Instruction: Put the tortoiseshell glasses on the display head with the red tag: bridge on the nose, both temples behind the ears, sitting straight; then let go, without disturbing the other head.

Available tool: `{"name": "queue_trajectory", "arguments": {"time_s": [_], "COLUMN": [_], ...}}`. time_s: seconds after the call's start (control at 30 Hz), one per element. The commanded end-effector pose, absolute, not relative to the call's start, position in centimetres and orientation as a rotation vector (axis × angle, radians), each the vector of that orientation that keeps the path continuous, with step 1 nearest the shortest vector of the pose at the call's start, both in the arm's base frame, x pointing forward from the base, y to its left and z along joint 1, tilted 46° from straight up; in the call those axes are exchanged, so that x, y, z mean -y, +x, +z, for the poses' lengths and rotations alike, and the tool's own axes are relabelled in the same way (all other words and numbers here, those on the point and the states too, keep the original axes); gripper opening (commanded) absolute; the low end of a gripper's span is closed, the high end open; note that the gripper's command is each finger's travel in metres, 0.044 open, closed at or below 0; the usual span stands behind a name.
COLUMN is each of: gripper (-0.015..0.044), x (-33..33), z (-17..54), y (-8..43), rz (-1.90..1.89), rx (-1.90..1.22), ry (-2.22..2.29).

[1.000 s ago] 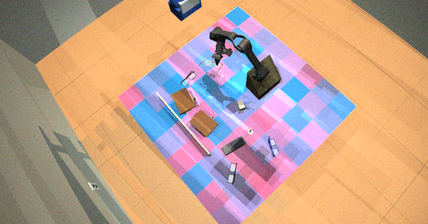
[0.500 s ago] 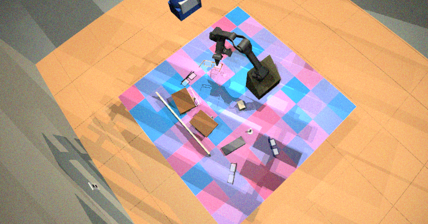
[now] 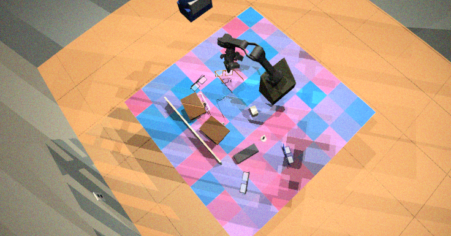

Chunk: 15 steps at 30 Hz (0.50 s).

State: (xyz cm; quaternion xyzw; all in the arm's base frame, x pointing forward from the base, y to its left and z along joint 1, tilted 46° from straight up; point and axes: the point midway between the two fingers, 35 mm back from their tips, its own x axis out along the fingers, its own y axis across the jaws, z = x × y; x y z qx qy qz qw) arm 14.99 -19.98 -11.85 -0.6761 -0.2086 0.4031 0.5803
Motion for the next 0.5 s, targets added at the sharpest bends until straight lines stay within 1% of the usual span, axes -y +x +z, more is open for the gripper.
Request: {"name": "queue_trajectory", "arguments": {"time_s": [0.0, 0.47], "gripper": [0.0000, 0.0000], "x": [19.7, 18.1], "z": [-11.3, -9.9], "y": [15.6, 17.8], "rz": [0.960, 0.956], "rx": [0.577, 0.988], "ry": [-1.717, -2.210]}}
